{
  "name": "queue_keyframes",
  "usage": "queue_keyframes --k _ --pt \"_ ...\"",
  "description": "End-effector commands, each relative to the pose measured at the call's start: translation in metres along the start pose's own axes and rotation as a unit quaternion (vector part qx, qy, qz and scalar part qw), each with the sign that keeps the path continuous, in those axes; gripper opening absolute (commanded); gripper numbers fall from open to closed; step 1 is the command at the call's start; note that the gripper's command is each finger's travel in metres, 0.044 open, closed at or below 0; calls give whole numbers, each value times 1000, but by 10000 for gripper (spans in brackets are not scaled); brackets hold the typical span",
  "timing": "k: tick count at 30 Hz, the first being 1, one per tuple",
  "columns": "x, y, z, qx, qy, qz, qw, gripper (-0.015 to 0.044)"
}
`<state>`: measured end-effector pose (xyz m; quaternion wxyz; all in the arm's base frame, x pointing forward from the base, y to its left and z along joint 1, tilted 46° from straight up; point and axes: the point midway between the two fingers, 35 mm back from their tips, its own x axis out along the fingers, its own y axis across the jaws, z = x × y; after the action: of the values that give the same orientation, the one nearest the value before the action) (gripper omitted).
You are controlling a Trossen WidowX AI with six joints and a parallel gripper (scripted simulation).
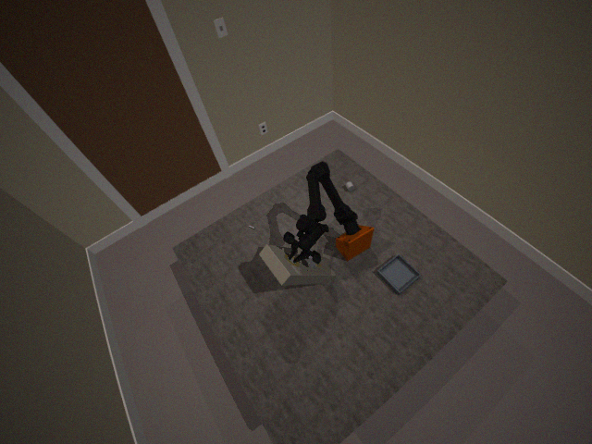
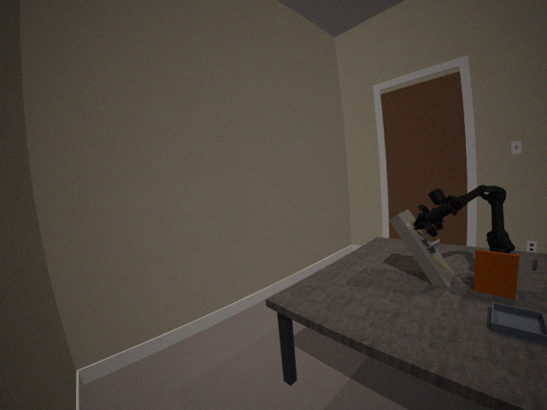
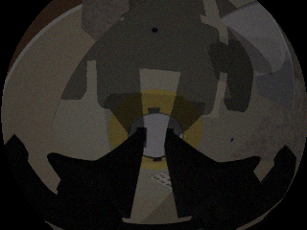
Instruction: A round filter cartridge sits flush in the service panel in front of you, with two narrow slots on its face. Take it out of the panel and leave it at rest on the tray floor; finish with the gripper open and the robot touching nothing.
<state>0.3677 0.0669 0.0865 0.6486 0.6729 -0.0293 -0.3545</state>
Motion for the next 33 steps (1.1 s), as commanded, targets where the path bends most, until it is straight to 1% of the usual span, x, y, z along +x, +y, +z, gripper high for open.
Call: queue_keyframes --k 1,2,10,11,14,17,25,33 --pt "5 0 1 3 0 -4 1000 89" --pt "0 0 0 0 0 0 1000 82" --pt "0 0 0 0 0 0 1000 28" --pt "0 0 0 0 0 0 1000 2" --pt "0 0 0 -2 0 0 1000 0" --pt "3 0 1 -33 0 -2 999 0" --pt "5 0 1 -167 0 -4 986 0" --pt "6 0 1 -302 1 -4 953 0"
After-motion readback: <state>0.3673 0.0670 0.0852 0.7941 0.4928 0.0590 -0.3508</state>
